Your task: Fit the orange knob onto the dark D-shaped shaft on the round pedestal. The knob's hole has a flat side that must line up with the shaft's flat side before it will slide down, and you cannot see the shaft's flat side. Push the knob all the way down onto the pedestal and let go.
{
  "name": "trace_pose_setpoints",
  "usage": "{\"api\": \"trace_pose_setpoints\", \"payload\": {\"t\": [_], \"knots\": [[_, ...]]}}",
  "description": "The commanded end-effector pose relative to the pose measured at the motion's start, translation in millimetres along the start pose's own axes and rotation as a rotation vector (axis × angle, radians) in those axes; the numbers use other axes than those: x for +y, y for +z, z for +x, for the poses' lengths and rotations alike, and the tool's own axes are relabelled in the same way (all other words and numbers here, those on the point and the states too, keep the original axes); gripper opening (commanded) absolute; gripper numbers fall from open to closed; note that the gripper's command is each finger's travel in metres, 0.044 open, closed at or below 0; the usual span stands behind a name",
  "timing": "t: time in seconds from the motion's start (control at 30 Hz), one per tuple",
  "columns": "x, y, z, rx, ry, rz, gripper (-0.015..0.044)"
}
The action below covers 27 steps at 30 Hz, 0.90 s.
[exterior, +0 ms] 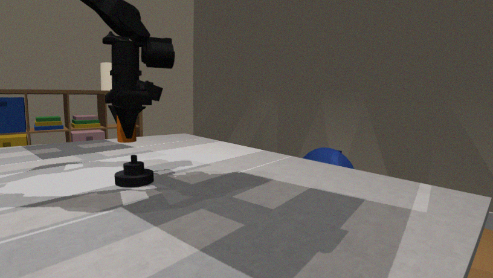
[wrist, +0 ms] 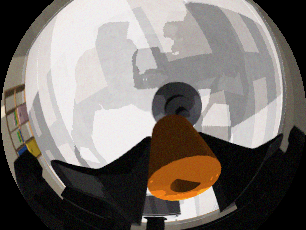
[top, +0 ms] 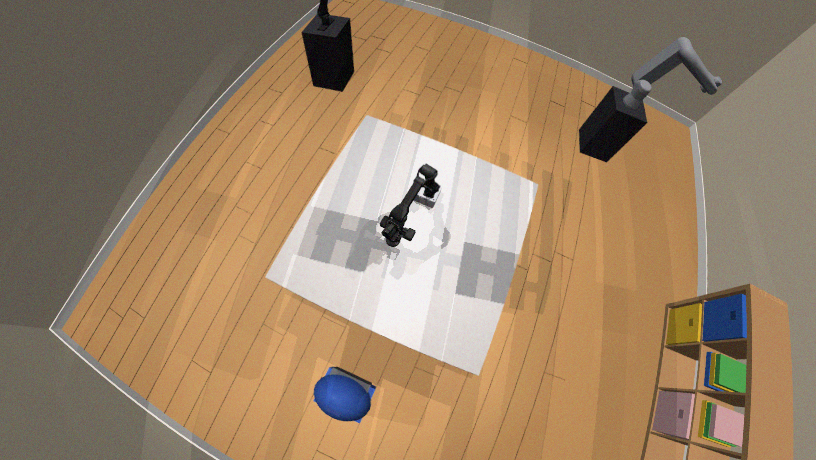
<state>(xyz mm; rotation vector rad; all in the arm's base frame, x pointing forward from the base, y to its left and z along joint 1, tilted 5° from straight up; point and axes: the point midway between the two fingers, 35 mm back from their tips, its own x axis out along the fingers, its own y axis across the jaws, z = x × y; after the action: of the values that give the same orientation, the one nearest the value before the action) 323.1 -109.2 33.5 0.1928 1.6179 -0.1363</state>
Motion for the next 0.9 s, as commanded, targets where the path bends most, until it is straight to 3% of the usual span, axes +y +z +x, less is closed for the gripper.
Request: {"api": "trace_pose_setpoints", "payload": {"t": [0.0,0.47,0.87], "knots": [[-11.2,5.3,2.1,-0.007,-0.007,-0.006,0.0],[-18.8,7.5,30.6,-0.007,-0.01,-0.008,0.0],[-19.6,7.8,29.3,-0.007,-0.01,-0.004,0.0]]}}
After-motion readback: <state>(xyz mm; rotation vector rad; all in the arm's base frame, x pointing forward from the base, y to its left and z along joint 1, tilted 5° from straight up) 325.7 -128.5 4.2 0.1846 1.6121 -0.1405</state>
